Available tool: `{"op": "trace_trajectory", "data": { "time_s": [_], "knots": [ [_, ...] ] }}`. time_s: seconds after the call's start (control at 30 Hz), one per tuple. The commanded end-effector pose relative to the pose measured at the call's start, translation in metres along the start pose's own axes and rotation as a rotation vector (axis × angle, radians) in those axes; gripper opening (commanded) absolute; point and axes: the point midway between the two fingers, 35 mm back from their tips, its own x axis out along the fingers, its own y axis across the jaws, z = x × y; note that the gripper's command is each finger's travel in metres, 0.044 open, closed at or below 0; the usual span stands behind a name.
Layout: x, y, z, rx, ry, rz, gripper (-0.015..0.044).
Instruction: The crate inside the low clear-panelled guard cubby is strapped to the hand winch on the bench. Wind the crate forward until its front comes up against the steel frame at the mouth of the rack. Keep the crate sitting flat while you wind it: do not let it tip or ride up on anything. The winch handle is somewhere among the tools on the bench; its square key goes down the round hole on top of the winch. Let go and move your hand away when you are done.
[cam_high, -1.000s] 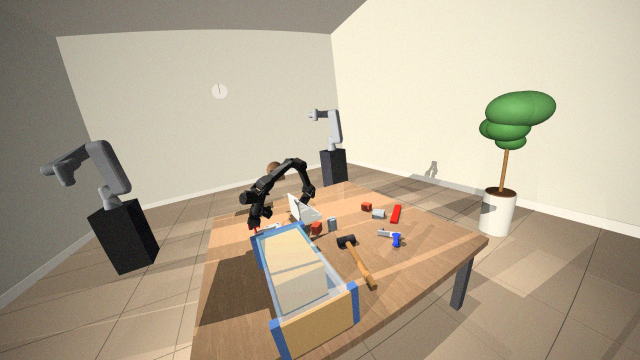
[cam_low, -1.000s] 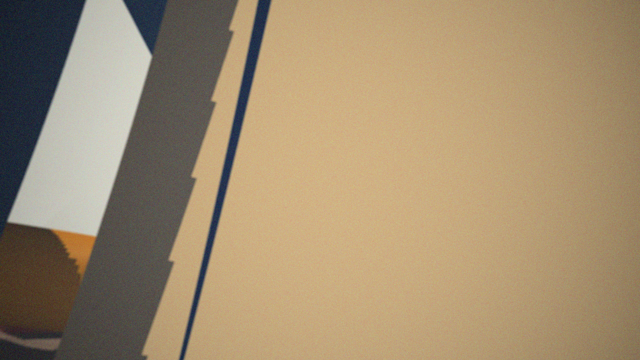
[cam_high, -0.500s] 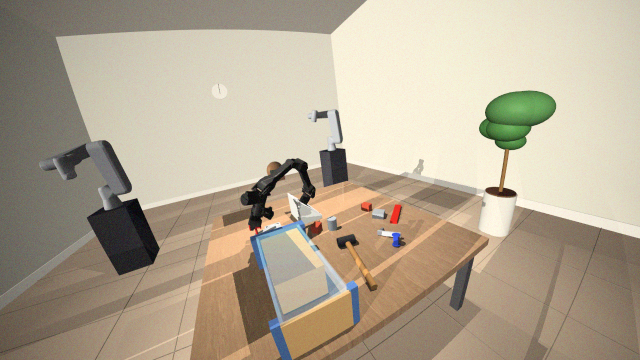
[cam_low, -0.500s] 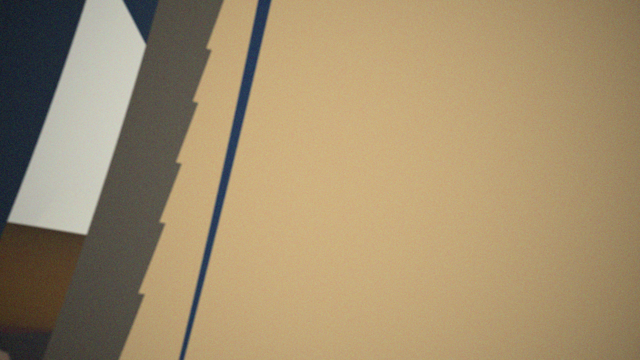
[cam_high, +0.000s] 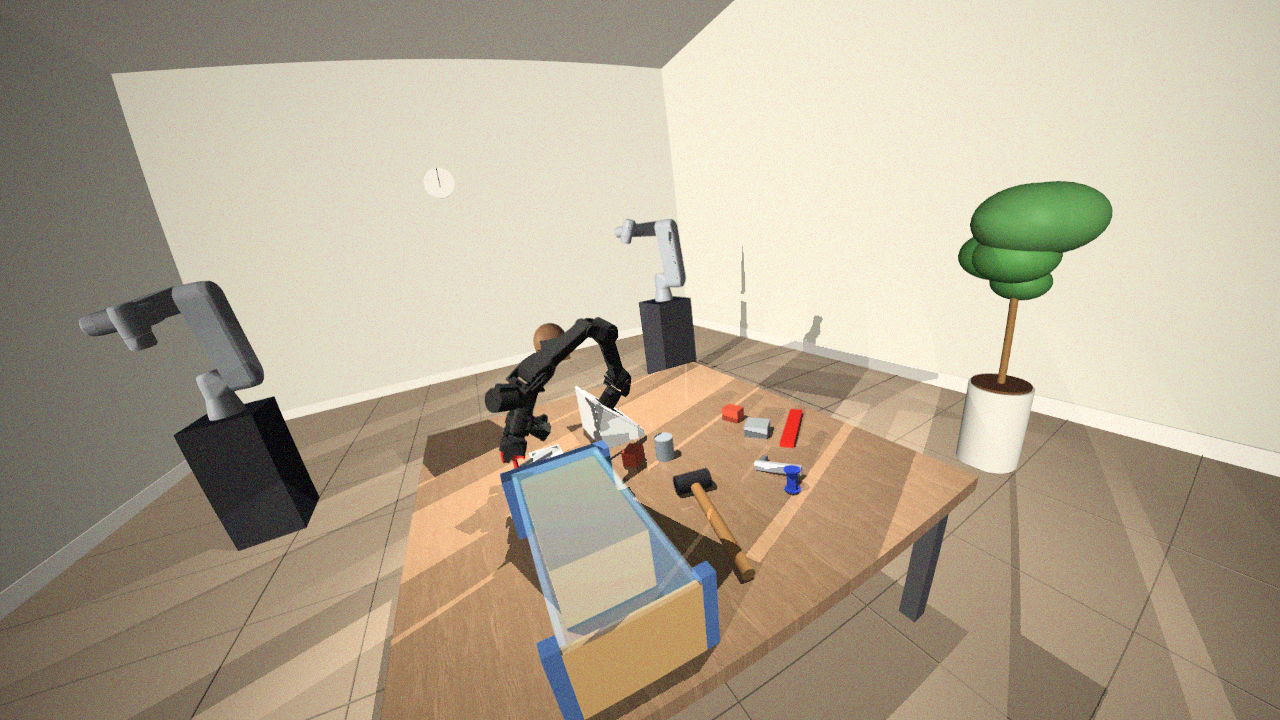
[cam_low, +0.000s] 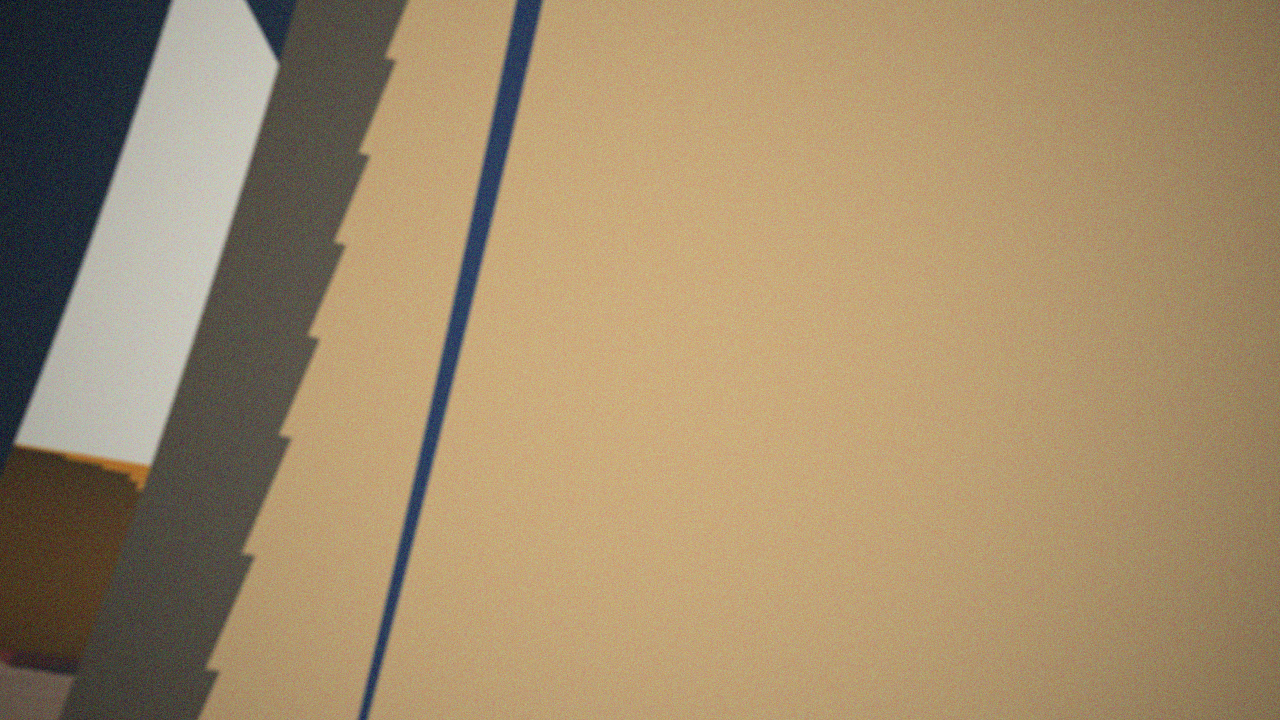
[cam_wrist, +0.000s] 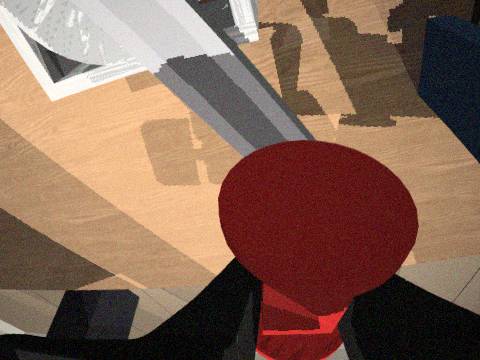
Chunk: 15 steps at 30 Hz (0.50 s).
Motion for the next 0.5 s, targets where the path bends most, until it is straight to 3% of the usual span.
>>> {"op": "trace_trajectory", "data": {
  "time_s": [0.0,0.47],
  "knots": [
    [-0.004,-0.014,0.017,-0.018,-0.037,-0.025,0.0000],
    [-0.010,-0.023,0.028,-0.018,-0.038,-0.025,0.0000]
  ]
}}
